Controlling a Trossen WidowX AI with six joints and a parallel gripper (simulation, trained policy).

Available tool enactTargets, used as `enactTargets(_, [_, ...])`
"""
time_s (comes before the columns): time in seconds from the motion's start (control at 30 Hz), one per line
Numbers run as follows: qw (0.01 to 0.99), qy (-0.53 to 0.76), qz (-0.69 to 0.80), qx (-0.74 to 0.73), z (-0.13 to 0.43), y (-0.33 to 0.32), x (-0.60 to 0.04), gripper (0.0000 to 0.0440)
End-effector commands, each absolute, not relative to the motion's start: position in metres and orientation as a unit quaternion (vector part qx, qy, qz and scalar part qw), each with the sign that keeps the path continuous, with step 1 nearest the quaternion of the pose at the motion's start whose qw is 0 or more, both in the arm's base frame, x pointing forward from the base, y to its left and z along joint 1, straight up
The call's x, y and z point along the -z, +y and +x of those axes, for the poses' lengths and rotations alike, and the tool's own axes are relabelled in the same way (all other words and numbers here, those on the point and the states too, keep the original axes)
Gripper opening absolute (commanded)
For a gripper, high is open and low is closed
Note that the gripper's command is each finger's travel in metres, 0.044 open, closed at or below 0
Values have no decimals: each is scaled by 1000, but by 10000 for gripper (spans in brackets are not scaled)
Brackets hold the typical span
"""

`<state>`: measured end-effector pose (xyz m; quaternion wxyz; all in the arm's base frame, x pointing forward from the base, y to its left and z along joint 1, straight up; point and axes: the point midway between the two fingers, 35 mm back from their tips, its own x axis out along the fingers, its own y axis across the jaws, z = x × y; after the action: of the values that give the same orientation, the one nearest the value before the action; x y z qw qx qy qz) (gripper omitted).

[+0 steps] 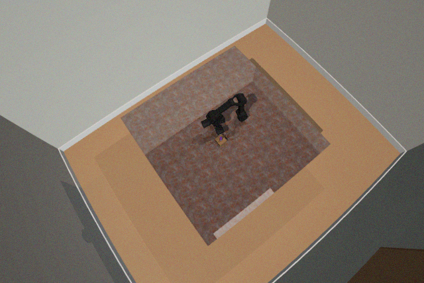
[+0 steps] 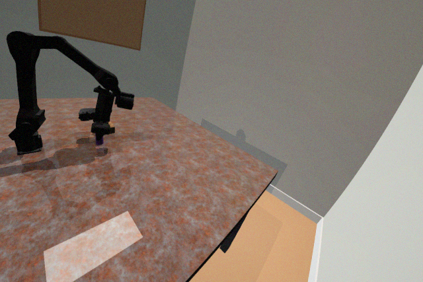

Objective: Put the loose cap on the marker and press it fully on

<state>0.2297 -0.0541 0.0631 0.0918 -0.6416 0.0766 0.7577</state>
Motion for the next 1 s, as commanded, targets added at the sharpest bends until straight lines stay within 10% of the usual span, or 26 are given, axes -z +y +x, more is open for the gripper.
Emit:
enactTargets(0.0, [83,77,-654,-748,233,-55,-70,73])
enactTargets(0.97, [46,45,-712,-699,268,-2,-153,6])
